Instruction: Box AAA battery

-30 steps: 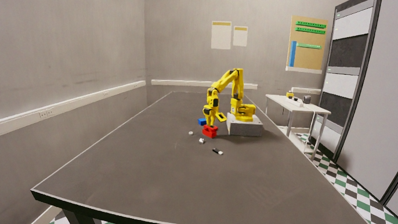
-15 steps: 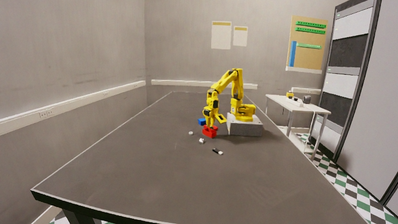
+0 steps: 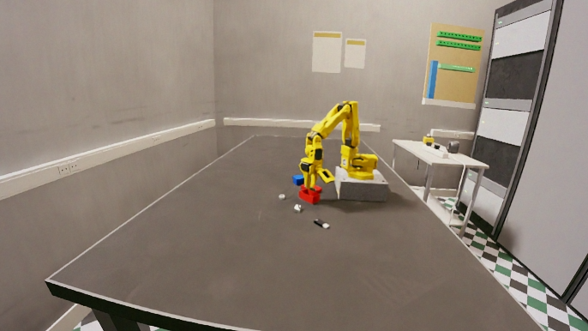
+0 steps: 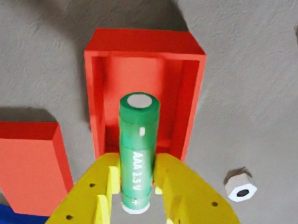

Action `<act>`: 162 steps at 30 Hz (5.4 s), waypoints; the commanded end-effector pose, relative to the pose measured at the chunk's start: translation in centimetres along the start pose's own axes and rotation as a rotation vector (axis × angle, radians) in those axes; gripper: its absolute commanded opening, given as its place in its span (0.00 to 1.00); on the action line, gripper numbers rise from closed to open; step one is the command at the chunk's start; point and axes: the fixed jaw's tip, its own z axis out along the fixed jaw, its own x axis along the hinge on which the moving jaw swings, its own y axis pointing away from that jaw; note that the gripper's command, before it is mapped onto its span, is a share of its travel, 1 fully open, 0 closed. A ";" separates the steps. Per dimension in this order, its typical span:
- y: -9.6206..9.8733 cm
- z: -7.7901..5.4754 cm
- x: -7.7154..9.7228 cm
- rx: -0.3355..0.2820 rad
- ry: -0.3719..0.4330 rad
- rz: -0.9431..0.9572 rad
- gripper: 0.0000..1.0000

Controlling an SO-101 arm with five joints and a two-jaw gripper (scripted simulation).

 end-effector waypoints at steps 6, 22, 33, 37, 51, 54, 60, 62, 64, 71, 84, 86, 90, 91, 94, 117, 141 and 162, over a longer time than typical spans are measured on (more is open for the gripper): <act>0.4 0.4 -0.3 -0.019 -0.008 -0.001 0.03; 0.4 0.8 -0.3 -0.019 -0.008 -0.001 0.03; 0.4 0.8 -0.3 -0.019 -0.008 -0.001 0.03; 0.4 0.9 -0.3 -0.019 -0.008 -0.001 0.03; 0.4 1.2 -0.3 -0.019 -0.008 -0.001 0.03; 0.4 1.2 -0.3 -0.019 -0.008 -0.001 0.03; 0.4 1.3 -0.3 -0.019 -0.008 -0.001 0.03; 0.4 1.3 -0.3 -0.019 -0.008 -0.001 0.03; 0.4 1.3 -0.3 -0.019 -0.008 -0.001 0.03; 0.4 1.3 -0.3 -0.019 -0.008 -0.001 0.03; 0.4 1.4 -0.3 -0.019 -0.008 -0.001 0.03; 0.4 1.4 -0.3 -0.019 -0.008 -0.001 0.03; 0.4 1.5 -0.3 -0.019 -0.008 -0.001 0.03; 0.4 1.5 -0.3 -0.019 -0.008 -0.001 0.03; 0.4 1.5 -0.3 -0.019 -0.008 -0.001 0.03; 0.4 1.8 -0.3 -0.019 -0.008 -0.001 0.03; 0.4 1.8 -0.3 -0.019 -0.008 -0.001 0.06; 0.4 1.8 -0.3 -0.019 -0.008 -0.001 0.07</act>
